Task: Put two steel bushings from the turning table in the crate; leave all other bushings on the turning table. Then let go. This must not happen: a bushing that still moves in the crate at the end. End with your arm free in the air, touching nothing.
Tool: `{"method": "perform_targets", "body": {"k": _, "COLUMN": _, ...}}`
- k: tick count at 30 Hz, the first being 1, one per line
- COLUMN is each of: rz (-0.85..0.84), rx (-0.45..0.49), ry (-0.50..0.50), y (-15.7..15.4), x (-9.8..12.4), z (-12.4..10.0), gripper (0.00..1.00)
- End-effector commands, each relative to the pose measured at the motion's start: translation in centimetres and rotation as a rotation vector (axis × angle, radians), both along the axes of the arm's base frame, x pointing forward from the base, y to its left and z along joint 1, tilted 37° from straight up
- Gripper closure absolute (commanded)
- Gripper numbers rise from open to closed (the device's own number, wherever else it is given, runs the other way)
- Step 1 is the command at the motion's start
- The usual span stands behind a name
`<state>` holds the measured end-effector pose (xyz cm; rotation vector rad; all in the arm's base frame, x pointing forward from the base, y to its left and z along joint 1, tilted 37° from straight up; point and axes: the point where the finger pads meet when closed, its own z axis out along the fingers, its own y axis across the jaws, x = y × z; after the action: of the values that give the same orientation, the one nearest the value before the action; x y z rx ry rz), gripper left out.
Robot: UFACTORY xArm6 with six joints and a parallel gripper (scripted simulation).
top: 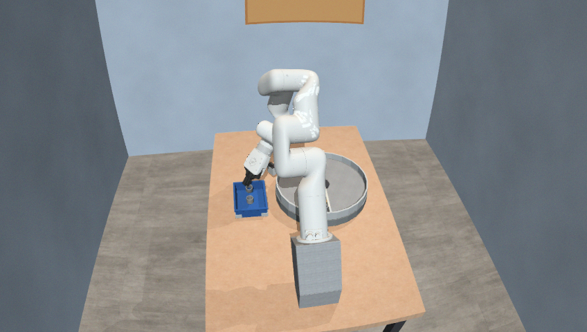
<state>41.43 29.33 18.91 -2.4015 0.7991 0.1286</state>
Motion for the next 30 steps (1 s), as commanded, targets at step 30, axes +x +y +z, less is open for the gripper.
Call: {"method": "perform_targets", "body": {"k": 30, "rz": 0.001, "rx": 0.002, "ry": -0.003, "y": 0.23, "x": 0.98, "z": -1.12, "gripper": 1.0}}
